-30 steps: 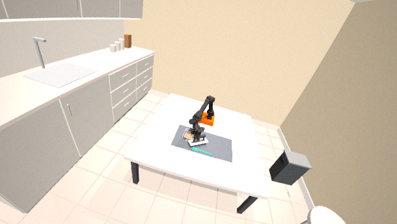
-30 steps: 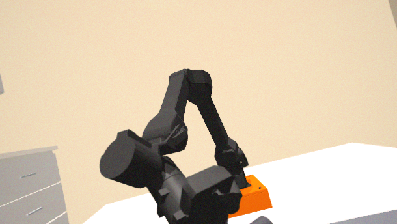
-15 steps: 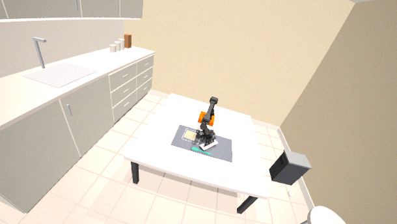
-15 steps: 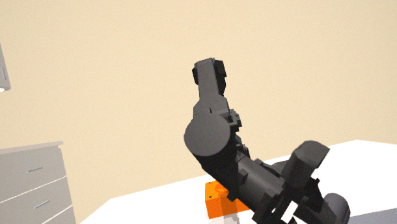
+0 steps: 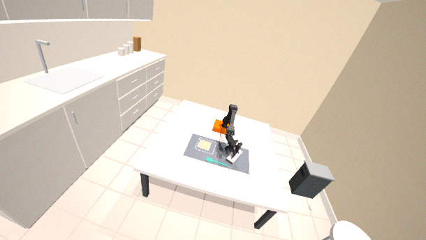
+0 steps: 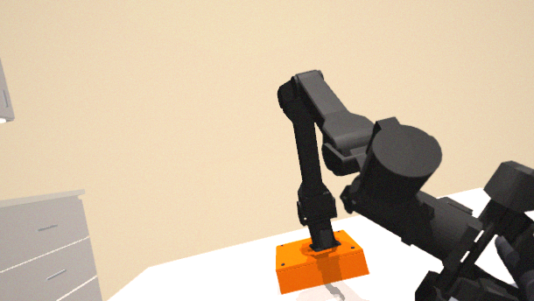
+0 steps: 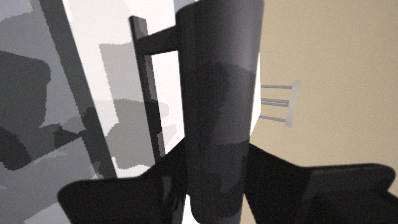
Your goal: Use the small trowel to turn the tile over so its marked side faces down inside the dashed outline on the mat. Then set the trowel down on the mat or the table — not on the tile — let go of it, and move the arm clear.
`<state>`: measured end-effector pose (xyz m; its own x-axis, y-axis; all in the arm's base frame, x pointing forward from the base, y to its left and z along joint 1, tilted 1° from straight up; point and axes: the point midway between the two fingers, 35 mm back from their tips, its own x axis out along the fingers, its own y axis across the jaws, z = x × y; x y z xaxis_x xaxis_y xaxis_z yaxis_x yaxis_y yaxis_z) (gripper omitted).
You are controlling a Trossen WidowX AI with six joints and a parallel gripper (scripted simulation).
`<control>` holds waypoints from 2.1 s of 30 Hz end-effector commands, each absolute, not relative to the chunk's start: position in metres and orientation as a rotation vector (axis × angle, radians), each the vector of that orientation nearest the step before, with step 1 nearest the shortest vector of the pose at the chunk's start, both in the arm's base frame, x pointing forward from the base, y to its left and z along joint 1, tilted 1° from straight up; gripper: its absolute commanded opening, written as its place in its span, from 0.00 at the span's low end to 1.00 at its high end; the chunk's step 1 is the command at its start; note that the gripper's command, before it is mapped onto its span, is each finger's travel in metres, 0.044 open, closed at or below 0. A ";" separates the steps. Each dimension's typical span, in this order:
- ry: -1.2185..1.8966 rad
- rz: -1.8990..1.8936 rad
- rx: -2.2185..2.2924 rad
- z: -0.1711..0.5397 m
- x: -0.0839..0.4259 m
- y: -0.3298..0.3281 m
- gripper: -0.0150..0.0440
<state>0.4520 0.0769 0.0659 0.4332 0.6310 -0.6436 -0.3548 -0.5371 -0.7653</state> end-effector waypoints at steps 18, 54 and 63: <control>-0.417 1.394 -1.744 0.059 0.429 0.147 0.25; -0.417 1.395 -1.744 0.032 0.429 0.147 0.76; -0.411 1.397 -1.746 0.055 0.419 0.120 0.76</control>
<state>0.4237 0.1344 0.0415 0.3170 0.6983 -0.6418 -0.2434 -0.5941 -0.7667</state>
